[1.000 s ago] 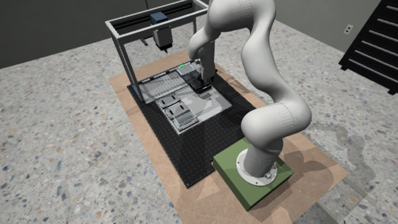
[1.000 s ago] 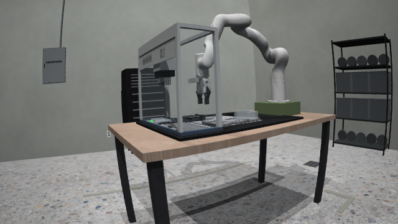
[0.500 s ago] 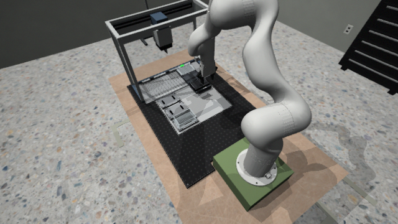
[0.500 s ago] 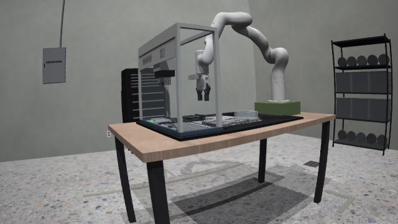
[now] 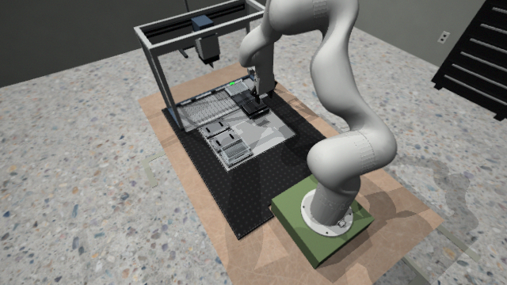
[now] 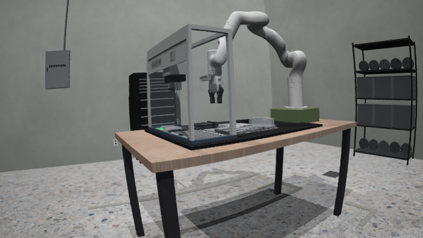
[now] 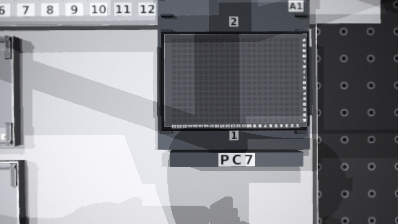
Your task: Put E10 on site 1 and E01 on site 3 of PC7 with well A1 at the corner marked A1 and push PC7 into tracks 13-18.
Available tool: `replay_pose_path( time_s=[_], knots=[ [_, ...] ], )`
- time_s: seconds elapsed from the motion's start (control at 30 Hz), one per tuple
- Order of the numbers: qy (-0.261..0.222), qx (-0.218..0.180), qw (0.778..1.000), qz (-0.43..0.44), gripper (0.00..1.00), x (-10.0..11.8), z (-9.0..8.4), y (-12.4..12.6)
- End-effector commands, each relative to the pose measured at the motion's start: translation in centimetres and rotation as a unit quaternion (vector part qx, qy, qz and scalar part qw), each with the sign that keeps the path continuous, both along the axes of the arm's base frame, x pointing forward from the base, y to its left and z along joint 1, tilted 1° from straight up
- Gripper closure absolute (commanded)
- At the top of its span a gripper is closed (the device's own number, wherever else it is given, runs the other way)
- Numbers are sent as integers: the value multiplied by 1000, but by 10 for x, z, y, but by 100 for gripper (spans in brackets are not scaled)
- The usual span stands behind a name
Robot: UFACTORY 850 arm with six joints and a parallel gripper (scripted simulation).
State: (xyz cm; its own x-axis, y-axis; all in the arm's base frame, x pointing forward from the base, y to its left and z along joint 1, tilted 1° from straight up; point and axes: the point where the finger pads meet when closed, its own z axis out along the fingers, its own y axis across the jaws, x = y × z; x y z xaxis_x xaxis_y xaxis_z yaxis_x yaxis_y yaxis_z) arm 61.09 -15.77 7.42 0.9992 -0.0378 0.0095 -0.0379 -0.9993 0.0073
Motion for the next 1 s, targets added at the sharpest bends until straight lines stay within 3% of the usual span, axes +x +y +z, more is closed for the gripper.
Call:
replay_pose_path(
  time_s=[0.0,0.5,0.97],
  knots=[
    [-1,0,1000,0,18,1,7,0],
    [-1,0,1000,0,18,1,29,0],
    [-1,0,1000,0,18,0,29,0]
  ],
)
